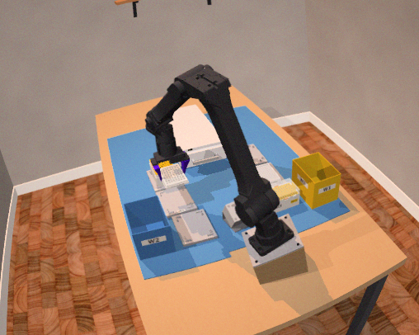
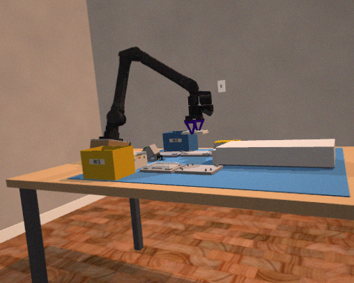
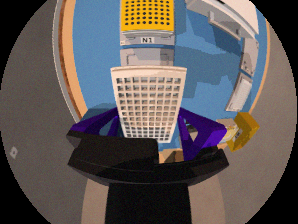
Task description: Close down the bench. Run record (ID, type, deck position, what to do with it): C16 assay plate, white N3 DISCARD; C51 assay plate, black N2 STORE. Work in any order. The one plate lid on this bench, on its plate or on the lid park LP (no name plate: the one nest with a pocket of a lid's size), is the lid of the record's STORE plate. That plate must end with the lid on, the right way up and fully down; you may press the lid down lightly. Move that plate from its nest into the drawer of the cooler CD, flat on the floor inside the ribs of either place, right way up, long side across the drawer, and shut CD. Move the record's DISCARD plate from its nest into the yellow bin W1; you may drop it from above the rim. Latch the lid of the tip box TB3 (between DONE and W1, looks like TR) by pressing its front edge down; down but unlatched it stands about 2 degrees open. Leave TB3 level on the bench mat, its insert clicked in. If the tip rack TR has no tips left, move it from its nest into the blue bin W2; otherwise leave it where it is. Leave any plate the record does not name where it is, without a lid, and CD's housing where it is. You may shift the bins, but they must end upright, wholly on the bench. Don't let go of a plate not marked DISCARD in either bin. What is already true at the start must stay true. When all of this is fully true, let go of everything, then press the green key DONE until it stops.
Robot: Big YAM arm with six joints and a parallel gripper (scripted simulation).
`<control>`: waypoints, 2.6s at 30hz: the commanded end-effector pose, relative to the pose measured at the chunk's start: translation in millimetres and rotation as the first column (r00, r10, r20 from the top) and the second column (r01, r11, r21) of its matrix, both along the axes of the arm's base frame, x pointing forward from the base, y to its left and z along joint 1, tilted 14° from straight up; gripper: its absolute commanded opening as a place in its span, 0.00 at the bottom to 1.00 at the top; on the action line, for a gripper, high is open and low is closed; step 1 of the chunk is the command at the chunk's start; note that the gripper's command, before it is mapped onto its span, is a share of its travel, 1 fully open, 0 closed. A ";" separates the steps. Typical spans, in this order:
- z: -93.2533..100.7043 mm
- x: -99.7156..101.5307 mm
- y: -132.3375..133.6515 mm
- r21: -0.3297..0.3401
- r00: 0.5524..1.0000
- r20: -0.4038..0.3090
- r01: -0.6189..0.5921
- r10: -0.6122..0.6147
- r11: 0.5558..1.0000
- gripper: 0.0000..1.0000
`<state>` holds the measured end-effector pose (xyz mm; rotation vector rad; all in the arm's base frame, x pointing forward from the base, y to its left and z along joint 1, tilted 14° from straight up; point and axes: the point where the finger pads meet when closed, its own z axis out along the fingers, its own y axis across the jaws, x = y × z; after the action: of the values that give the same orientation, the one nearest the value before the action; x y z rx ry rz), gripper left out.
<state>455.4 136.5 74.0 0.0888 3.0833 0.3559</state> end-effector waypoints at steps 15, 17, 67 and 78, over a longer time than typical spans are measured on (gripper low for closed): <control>57.0 29.0 -1.4 0.024 0.994 0.105 0.001 -0.004 1.000 0.00; 49.6 28.9 -1.3 0.020 0.996 0.090 0.002 -0.003 1.000 0.00; 33.2 6.3 -23.3 0.017 0.998 0.061 0.030 -0.031 0.999 0.00; 26.6 -4.4 -44.6 0.014 0.998 0.058 0.030 -0.031 0.999 0.00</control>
<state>444.7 102.3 82.4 0.1363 3.0771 0.3613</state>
